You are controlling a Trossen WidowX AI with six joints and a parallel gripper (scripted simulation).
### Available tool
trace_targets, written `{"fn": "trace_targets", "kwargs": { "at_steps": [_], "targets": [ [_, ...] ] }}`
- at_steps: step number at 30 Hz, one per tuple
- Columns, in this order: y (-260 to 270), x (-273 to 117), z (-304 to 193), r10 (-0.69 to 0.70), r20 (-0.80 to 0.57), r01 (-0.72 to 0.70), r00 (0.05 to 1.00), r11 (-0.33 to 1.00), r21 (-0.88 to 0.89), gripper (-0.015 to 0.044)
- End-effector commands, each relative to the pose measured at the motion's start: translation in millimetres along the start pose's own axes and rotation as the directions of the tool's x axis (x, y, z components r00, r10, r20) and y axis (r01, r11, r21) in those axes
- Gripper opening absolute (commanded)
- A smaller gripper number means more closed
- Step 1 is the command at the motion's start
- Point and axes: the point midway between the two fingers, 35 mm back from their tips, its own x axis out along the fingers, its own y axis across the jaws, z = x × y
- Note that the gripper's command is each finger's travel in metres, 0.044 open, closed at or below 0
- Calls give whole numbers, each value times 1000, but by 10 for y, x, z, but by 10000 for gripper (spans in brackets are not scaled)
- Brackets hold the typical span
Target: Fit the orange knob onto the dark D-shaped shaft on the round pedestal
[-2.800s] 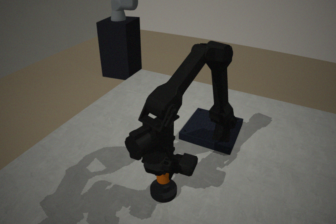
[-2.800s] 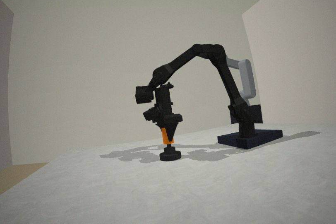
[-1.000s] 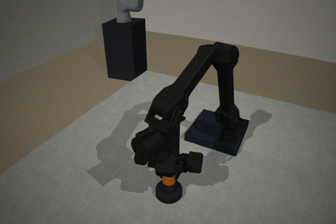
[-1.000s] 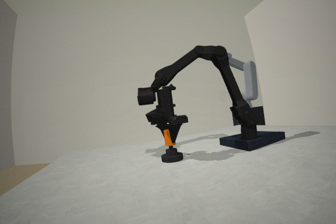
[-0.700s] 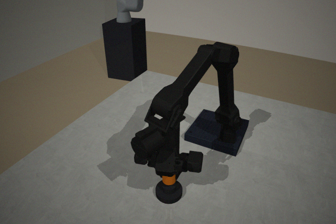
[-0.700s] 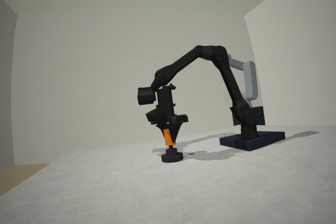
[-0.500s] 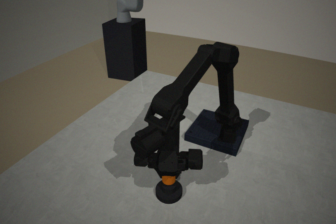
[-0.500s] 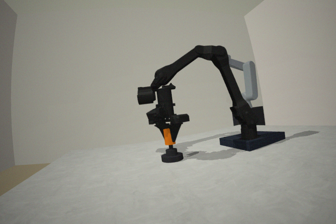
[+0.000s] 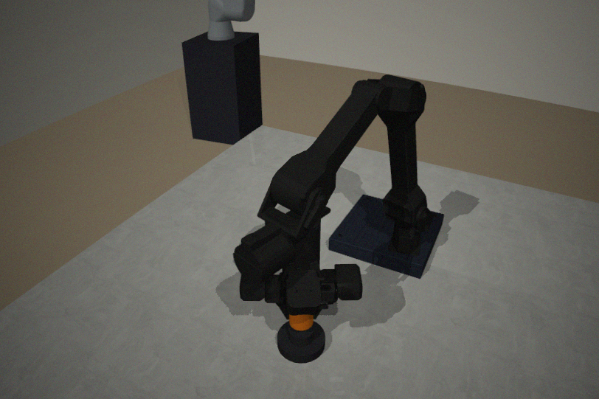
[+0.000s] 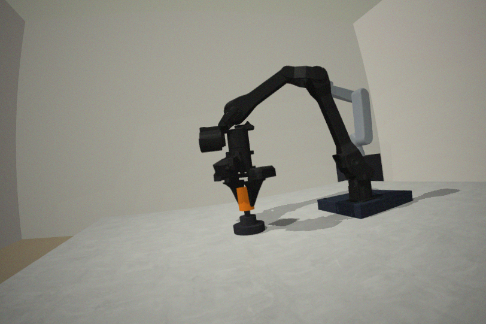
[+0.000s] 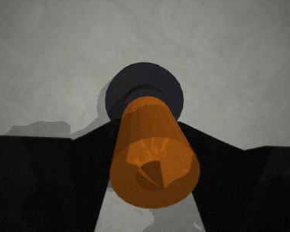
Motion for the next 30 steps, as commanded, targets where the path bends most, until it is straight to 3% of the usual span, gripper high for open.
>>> {"fn": "trace_targets", "kwargs": {
  "at_steps": [1, 18, 25, 30],
  "targets": [
    [-4, 6, 2, -2, 0, 2, 1000, 1000, -4, 0],
    [-9, -44, 6, -2, 0, 2, 1000, 1000, -4, 0],
    [-11, -28, 6, -2, 0, 2, 1000, 979, -202, 0],
    [-4, -6, -2, -2, 0, 2, 1000, 977, -212, 0]
  ]
}}
